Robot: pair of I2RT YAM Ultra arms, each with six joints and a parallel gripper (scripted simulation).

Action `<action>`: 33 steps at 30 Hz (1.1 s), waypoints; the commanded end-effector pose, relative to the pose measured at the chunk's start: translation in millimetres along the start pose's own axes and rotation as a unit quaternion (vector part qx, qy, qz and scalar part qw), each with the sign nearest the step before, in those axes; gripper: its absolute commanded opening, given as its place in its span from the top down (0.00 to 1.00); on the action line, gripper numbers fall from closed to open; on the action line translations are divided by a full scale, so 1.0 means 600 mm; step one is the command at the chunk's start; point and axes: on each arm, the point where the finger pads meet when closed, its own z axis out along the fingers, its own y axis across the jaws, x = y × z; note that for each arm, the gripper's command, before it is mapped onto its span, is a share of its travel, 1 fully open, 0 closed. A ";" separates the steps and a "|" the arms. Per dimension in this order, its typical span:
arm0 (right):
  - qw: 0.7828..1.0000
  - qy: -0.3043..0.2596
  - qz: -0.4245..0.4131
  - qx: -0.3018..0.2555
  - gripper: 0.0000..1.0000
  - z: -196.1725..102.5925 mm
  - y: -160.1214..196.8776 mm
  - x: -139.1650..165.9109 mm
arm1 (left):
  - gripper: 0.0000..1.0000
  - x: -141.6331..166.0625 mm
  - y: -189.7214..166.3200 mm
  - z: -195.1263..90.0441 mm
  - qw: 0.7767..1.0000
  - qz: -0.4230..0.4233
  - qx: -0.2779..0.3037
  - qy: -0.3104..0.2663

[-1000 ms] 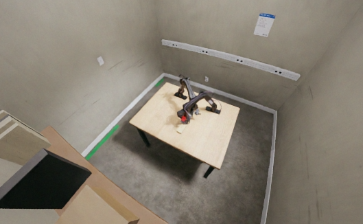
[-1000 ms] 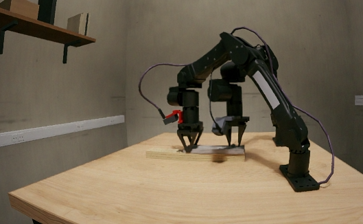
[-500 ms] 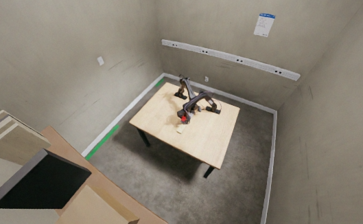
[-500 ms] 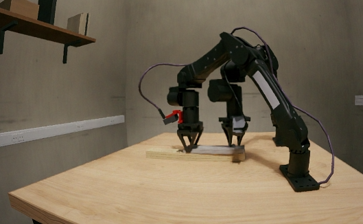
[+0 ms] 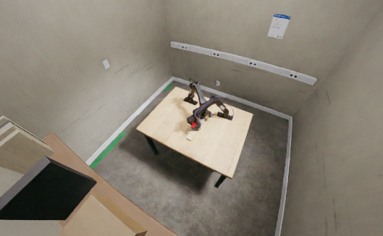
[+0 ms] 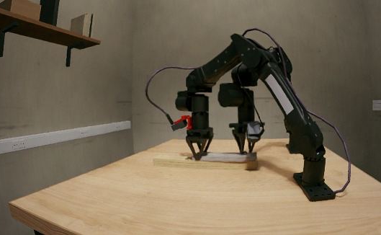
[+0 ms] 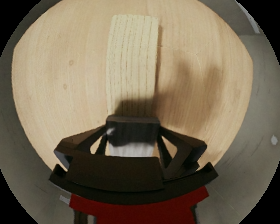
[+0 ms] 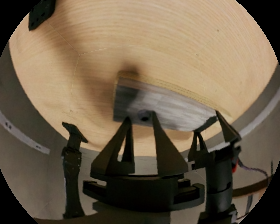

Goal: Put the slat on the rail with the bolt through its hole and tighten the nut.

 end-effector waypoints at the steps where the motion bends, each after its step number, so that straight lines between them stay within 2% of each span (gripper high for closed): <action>1: 1.000 -0.009 -0.003 0.012 0.66 -0.019 -0.011 -0.005 | 0.28 -0.003 -0.002 -0.008 1.000 0.000 0.004 -0.006; 9: 1.000 -0.009 -0.003 0.012 0.66 -0.020 -0.011 -0.005 | 0.28 -0.003 -0.002 -0.008 1.000 0.000 0.004 -0.006; 21: 1.000 -0.002 -0.002 0.006 0.83 -0.006 -0.003 -0.001 | 0.28 -0.003 -0.002 -0.008 1.000 0.000 0.004 -0.006; 27: 1.000 -0.002 -0.002 0.006 0.88 -0.006 -0.003 -0.001 | 0.28 -0.003 -0.002 -0.008 1.000 0.000 0.004 -0.006; 33: 1.000 -0.002 -0.002 0.006 0.88 -0.006 -0.003 -0.001 | 0.28 -0.003 -0.002 -0.008 1.000 0.000 0.004 -0.006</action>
